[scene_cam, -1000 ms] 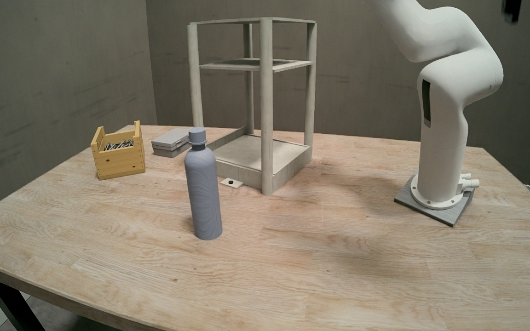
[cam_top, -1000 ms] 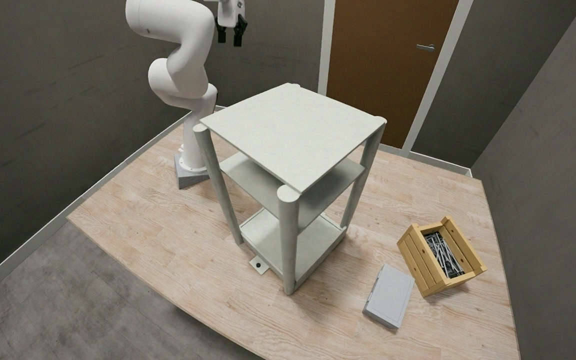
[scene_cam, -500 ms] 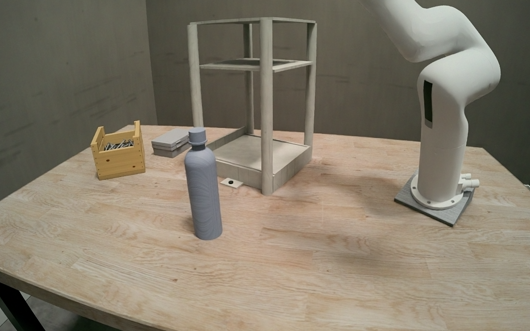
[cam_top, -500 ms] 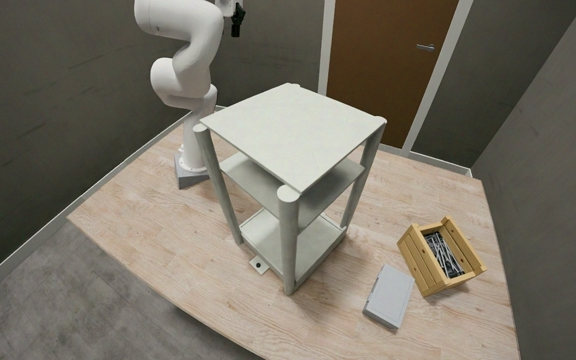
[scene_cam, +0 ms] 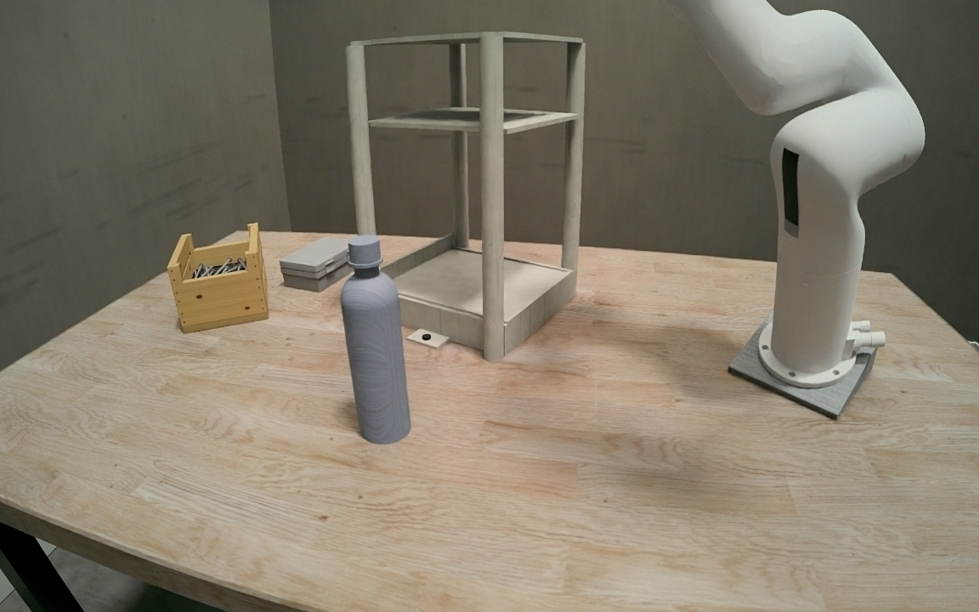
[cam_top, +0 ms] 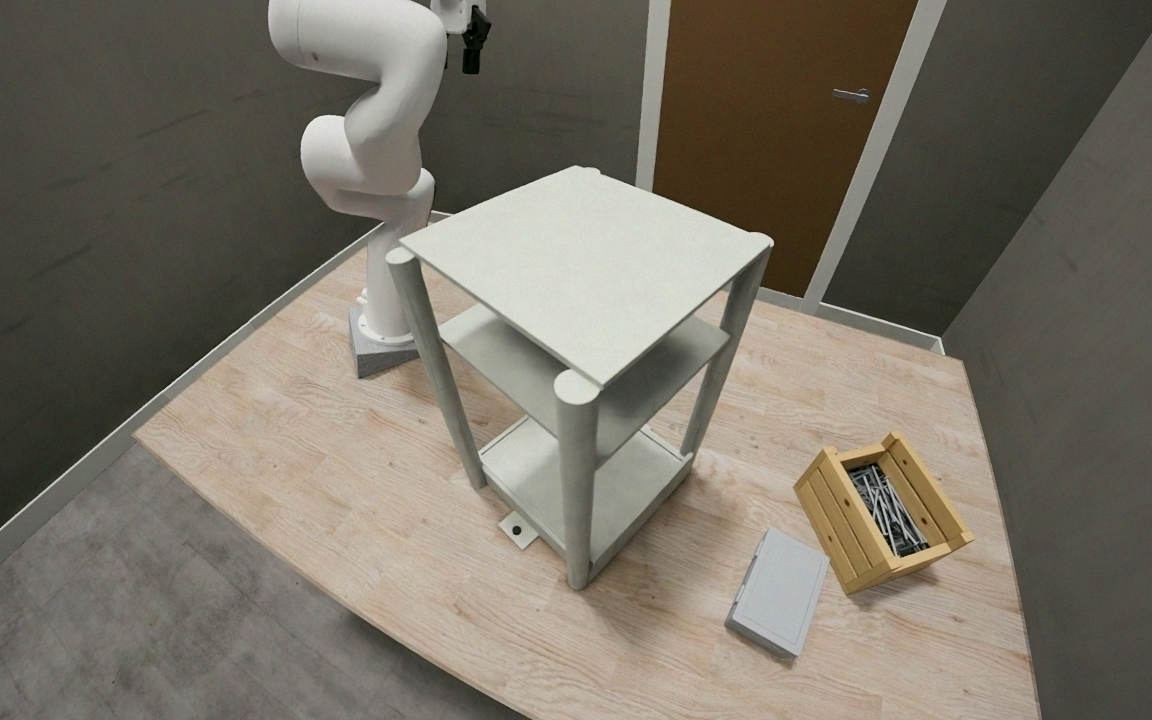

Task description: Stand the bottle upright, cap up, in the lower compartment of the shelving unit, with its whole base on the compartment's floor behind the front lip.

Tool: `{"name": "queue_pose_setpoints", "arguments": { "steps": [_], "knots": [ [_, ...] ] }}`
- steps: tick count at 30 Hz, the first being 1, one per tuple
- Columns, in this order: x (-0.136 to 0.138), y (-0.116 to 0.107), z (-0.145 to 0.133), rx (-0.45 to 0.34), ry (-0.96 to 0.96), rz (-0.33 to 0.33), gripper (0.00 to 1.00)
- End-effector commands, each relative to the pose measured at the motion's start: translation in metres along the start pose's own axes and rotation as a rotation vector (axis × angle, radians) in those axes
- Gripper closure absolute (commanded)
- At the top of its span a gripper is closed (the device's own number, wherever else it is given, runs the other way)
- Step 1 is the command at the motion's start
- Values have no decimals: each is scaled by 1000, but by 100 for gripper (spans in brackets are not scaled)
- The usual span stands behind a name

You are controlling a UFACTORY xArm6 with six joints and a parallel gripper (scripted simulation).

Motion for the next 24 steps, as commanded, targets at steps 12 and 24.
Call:
{"name": "queue_pose_setpoints", "arguments": {
  "steps": [12,24],
  "knots": [
    [-1,0,-5,2,50,-5,0],
    [-2,1,-13,8,123,-9,0]
  ]
}}
Point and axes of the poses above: the point where the finger pads meet when closed, its own y axis out along the fingers, its own x axis across the jaws, z = x × y, the point moved 4 cm from there along -y, back along the fingers, and after that the axes turned 5 degrees about y, right-handed, at the moved point
